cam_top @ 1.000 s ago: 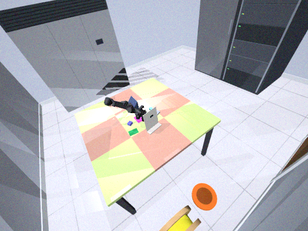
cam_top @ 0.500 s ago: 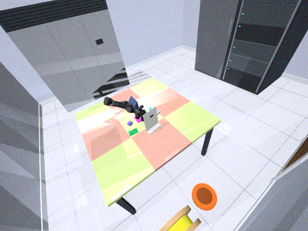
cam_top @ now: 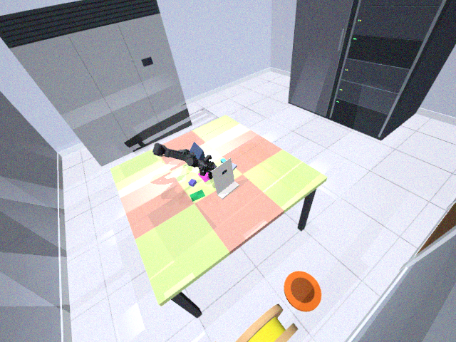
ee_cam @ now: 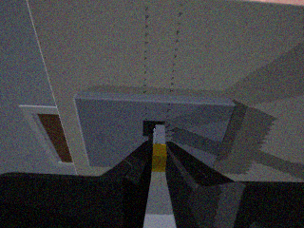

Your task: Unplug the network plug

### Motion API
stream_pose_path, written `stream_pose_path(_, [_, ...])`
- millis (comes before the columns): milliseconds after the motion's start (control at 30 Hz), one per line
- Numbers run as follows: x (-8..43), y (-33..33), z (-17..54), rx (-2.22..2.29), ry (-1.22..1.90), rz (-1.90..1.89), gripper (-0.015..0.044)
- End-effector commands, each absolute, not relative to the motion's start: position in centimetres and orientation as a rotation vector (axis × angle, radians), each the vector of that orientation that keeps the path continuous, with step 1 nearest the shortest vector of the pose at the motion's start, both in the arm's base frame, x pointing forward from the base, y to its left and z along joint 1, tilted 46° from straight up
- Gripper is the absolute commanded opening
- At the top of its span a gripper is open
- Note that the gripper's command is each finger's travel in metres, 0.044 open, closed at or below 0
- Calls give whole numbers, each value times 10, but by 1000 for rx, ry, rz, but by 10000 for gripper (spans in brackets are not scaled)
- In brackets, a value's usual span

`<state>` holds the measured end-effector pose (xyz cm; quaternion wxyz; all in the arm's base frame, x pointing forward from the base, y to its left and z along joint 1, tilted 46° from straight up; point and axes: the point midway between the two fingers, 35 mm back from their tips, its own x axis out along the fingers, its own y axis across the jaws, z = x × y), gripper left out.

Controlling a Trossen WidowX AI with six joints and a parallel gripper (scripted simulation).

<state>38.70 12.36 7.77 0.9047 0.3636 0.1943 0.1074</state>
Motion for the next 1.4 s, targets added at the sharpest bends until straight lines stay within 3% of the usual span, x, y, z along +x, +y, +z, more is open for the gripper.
stream_pose_path(0, [384,122,77,748,401,220,0])
stream_pose_path(1367, [359,119,79,748,403,219,0])
